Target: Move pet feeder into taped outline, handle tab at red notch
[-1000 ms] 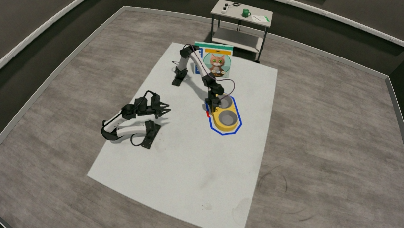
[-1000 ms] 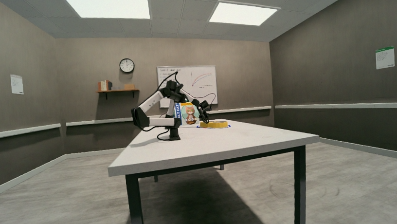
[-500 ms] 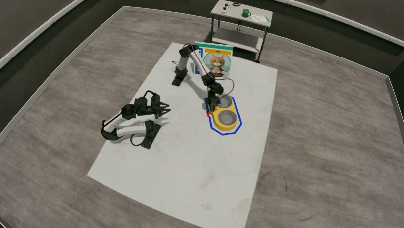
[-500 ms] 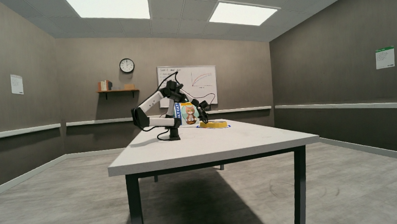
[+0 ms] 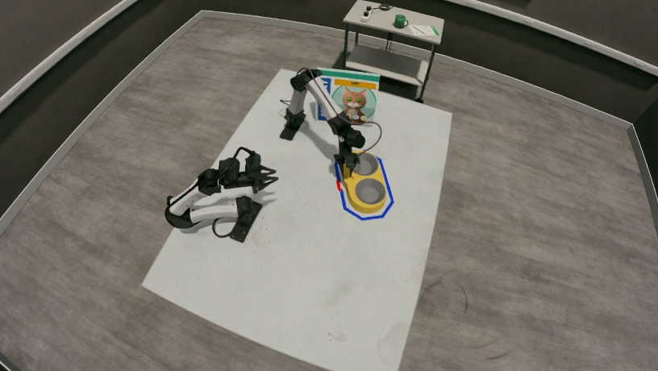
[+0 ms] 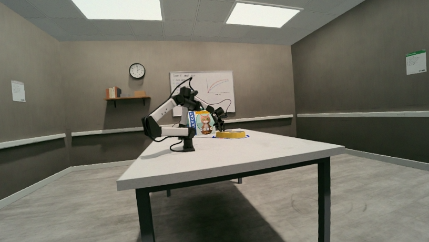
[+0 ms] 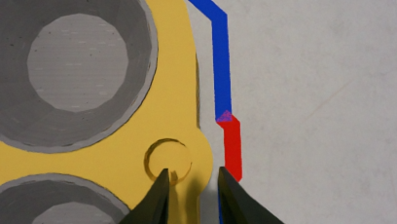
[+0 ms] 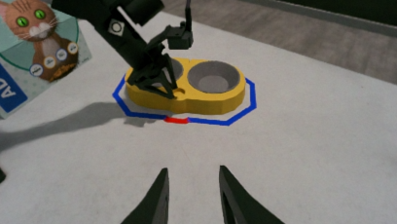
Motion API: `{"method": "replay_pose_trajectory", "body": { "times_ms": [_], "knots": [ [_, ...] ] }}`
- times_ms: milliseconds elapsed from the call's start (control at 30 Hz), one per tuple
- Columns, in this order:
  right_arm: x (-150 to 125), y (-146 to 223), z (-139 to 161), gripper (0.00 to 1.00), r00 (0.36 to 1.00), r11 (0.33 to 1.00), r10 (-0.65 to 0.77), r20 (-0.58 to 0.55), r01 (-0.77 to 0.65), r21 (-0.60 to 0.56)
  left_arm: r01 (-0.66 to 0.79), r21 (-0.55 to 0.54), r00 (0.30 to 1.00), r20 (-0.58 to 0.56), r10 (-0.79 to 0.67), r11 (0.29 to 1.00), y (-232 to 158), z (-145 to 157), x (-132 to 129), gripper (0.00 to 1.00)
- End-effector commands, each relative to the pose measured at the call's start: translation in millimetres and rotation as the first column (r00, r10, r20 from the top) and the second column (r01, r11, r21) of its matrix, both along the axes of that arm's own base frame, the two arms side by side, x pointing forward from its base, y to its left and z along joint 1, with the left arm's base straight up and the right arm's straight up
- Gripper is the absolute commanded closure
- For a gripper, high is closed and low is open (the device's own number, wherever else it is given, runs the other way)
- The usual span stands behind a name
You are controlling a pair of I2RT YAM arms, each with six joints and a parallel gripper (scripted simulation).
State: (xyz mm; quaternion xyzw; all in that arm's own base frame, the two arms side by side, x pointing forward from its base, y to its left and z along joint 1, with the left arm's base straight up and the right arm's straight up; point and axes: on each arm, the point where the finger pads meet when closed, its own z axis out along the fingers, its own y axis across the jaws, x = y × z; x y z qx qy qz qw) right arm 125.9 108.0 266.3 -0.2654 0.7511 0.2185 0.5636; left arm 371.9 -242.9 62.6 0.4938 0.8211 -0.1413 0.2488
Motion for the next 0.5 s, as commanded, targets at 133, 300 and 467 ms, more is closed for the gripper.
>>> {"method": "replay_pose_trajectory", "body": {
  "times_ms": [133,300,467],
  "knots": [
    [-4,-1,-20,0.66,0.998,0.999,0.010,-0.054,-0.012,-0.039,-0.060,0.008,0.998,0.004,0.060,0.998,6,26,0,0.32],
    [-4,-1,-19,0.66,0.999,0.999,0.007,-0.053,-0.009,-0.038,-0.297,0.060,0.954,-0.016,0.299,0.953,19,34,-1,0.00],
    [-5,0,-20,0.66,0.998,0.999,0.014,-0.056,-0.016,-0.040,-0.488,0.060,0.873,0.011,0.488,0.871,24,55,-7,0.00]
  ]
}}
